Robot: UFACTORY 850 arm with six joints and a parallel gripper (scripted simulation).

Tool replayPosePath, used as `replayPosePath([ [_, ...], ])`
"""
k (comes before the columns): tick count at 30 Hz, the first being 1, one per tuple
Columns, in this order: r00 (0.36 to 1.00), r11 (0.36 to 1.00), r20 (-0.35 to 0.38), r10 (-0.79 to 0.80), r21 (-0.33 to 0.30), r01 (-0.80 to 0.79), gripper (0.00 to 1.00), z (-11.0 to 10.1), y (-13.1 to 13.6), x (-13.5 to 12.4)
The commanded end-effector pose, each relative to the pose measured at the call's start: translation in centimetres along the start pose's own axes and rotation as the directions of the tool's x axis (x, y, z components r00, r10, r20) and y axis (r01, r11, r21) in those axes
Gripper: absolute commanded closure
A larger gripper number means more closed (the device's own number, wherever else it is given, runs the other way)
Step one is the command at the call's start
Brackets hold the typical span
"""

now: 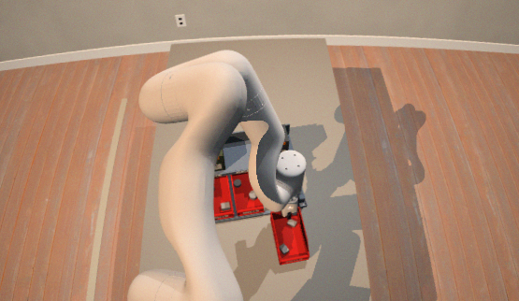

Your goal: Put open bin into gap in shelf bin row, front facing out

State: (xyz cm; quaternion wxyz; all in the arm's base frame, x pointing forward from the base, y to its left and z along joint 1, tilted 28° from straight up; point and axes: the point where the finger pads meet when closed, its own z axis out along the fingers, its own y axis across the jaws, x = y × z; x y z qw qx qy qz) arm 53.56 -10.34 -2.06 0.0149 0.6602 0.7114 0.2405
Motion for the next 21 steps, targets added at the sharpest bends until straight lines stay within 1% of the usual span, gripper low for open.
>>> replayPosePath([
  [1,1.0,1.0,0.001,0.0,-0.001,0.0,1.0,0.0,0.1,0.0],
  [6,1.0,1.0,0.001,0.0,-0.001,0.0,1.0,0.0,0.1,0.0],
  [11,1.0,1.0,0.001,0.0,-0.001,0.0,1.0,0.0,1.1,0.0],
  [21,1.0,1.0,0.001,0.0,-0.001,0.0,1.0,0.0,1.1,0.0],
])
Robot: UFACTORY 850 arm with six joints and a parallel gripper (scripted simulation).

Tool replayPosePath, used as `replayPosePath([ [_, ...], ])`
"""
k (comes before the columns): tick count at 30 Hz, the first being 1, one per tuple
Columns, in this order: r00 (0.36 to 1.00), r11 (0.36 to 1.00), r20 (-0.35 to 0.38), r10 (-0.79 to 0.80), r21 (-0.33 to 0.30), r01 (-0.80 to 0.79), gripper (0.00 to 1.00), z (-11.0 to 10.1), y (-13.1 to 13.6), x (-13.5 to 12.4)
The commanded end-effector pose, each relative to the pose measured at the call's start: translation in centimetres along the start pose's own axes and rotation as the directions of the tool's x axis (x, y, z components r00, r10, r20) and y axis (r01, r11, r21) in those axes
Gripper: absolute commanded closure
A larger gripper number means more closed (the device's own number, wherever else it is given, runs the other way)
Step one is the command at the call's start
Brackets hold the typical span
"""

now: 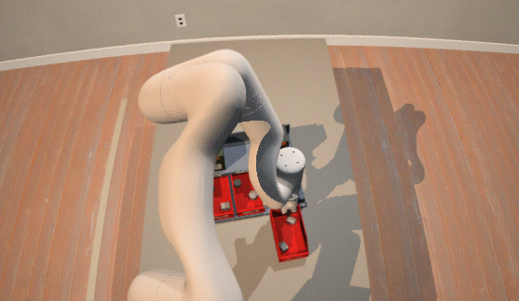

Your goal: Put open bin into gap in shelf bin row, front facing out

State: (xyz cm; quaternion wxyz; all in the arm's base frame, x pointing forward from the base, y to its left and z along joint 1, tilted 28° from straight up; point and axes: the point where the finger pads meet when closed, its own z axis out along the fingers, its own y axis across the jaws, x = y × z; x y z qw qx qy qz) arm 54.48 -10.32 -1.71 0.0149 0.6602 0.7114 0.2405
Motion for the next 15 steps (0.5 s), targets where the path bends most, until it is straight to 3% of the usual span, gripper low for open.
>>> replayPosePath([
  [1,1.0,1.0,0.001,0.0,-0.001,0.0,1.0,-0.05,0.08,-0.03],
  [15,1.0,1.0,0.001,0.0,-0.001,0.0,1.0,-0.05,1.07,-0.03],
])
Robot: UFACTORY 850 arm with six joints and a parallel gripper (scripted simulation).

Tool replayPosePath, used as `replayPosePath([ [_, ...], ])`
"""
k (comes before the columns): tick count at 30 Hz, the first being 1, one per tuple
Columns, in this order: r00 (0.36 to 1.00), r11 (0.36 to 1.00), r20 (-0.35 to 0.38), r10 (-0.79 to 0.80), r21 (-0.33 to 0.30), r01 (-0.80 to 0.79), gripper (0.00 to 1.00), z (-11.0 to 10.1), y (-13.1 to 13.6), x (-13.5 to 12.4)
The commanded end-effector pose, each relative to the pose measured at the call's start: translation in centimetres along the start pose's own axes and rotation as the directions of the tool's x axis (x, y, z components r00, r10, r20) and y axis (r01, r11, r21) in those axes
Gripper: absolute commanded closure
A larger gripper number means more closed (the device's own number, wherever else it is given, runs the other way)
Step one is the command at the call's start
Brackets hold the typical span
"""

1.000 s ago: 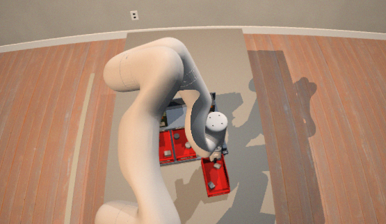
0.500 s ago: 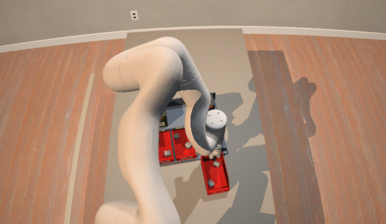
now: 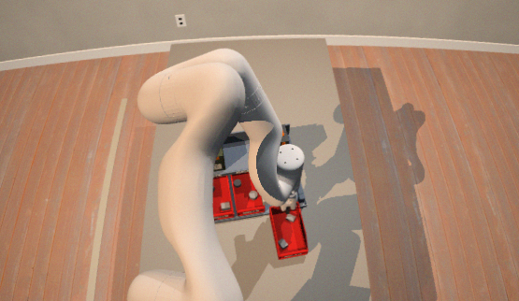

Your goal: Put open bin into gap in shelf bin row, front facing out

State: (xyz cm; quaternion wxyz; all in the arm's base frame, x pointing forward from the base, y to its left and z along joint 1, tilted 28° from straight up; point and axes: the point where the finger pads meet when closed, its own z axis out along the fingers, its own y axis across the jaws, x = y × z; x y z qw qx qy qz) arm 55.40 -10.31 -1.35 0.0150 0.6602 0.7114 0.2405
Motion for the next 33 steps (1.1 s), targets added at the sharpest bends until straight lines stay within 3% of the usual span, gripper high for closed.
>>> replayPosePath([
  [1,1.0,1.0,0.001,0.0,-0.001,0.0,1.0,0.0,0.1,0.0],
  [33,1.0,1.0,0.001,0.0,-0.001,0.0,1.0,-0.1,2.1,0.0],
])
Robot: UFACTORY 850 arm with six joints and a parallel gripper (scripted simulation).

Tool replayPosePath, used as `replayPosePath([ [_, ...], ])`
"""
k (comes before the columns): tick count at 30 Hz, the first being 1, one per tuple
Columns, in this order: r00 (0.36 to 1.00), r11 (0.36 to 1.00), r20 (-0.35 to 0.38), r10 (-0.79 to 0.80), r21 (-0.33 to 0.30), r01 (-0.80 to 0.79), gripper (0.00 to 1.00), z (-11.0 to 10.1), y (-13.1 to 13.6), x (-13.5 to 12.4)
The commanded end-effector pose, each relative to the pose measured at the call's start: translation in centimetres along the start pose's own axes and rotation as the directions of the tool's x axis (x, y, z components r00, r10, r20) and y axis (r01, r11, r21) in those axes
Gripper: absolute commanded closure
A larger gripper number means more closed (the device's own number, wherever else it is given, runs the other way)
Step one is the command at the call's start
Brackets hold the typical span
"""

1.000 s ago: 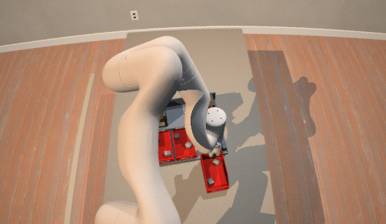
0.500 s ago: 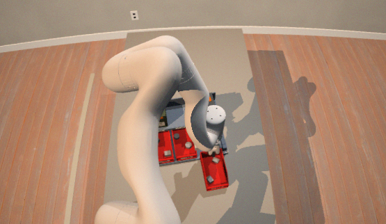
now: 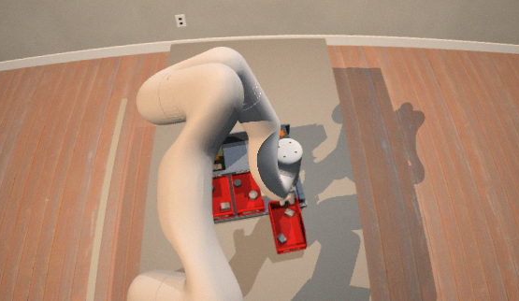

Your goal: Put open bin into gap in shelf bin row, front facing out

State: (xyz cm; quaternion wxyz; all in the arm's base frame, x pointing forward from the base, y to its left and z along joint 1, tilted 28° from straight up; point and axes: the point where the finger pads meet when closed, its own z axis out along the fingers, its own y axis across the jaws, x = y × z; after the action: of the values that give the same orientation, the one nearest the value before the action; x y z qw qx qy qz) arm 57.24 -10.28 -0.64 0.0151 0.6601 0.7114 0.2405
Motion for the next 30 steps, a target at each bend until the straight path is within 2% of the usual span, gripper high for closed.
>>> replayPosePath([
  [1,1.0,1.0,0.001,0.0,-0.001,0.0,1.0,-0.1,0.1,0.0],
  [30,1.0,1.0,0.001,0.0,-0.001,0.0,1.0,-0.1,2.1,0.0],
])
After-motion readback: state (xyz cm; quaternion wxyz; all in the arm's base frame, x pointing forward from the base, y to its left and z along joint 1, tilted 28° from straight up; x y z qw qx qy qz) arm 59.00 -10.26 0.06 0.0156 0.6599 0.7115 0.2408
